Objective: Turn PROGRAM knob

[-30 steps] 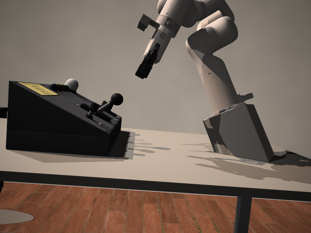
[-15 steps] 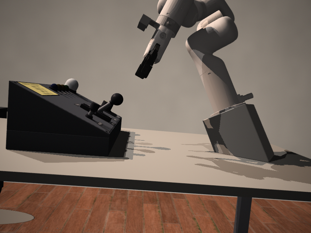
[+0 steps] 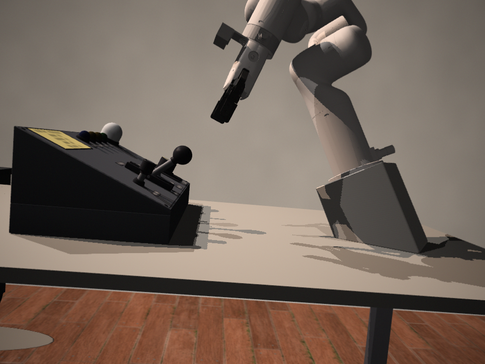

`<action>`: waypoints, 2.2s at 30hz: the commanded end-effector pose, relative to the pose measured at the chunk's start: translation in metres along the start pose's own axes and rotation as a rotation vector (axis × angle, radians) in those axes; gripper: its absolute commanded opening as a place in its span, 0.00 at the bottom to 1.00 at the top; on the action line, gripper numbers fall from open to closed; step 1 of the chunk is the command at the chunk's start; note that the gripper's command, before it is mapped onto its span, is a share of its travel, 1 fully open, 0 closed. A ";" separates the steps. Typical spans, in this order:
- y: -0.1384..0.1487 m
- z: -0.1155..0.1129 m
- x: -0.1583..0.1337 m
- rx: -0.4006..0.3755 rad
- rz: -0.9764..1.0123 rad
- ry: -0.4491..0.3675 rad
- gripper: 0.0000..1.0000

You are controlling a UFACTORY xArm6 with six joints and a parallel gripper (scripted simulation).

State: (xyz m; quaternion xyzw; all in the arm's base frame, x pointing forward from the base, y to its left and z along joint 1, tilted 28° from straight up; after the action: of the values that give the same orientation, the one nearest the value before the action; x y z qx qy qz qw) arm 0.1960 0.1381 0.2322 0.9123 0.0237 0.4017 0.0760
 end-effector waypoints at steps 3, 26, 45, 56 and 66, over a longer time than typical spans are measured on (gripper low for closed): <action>0.026 0.008 0.012 -0.042 0.005 -0.083 1.00; 0.082 0.016 0.031 -0.067 0.027 -0.200 1.00; 0.137 0.010 0.047 -0.061 0.049 -0.217 1.00; 0.167 0.002 0.055 -0.067 0.052 -0.191 1.00; 0.194 -0.009 0.060 -0.087 0.046 -0.151 1.00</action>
State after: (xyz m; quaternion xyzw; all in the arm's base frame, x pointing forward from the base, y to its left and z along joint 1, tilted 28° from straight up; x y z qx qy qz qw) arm 0.2293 -0.0310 0.3028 0.9400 -0.0241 0.3224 0.1090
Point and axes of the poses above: the point where the finger pads meet when closed, its own z axis out along the fingers, its own y axis across the jaws, x = y × z, the point moved 6 cm from there along -z, back along the fingers, and after that the axes turned 12 degrees about z, right-handed, at the moved point
